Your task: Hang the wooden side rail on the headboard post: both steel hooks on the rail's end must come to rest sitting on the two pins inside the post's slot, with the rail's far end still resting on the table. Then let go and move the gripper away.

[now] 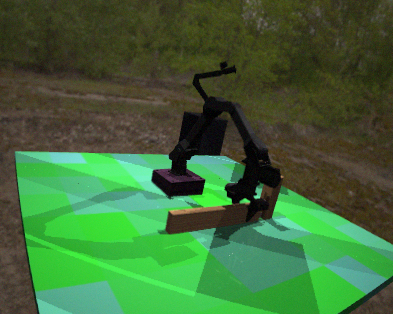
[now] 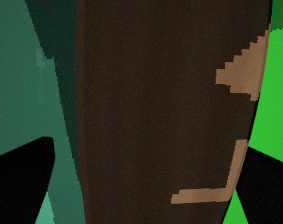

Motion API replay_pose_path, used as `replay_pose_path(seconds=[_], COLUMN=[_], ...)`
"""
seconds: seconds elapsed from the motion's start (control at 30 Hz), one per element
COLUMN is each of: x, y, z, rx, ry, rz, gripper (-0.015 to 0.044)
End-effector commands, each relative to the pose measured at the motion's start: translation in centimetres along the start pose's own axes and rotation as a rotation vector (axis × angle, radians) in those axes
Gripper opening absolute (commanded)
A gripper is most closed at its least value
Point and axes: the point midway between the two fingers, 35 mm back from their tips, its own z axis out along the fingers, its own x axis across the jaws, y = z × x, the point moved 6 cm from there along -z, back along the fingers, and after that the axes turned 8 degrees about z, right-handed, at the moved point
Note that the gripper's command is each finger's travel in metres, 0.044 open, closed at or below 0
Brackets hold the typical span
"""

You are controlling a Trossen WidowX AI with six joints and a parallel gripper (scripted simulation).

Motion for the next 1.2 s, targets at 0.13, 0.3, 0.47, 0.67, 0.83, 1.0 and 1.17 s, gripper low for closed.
replay_pose_path(seconds=[0.13, 0.3, 0.47, 0.67, 0.83, 1.0, 1.17], x=[0.03, 0.03, 0.03, 0.03, -0.17, -0.38, -0.59], y=[0.03, 0.03, 0.03, 0.03, 0.05, 0.08, 0.11], z=[0.07, 0.07, 0.07, 0.07, 0.02, -0.02, -0.03], rx=[-0.003, -0.003, -0.003, -0.003, -0.003, -0.003, -0.003], ry=[0.003, 0.003, 0.003, 0.003, 0.003, 0.002, 0.002], rz=[-0.002, -0.002, -0.002, -0.002, -0.002, -0.002, -0.002], gripper=[0.0177, 0.0105, 0.0013, 0.0000, 0.0000, 0.0000, 0.0000])
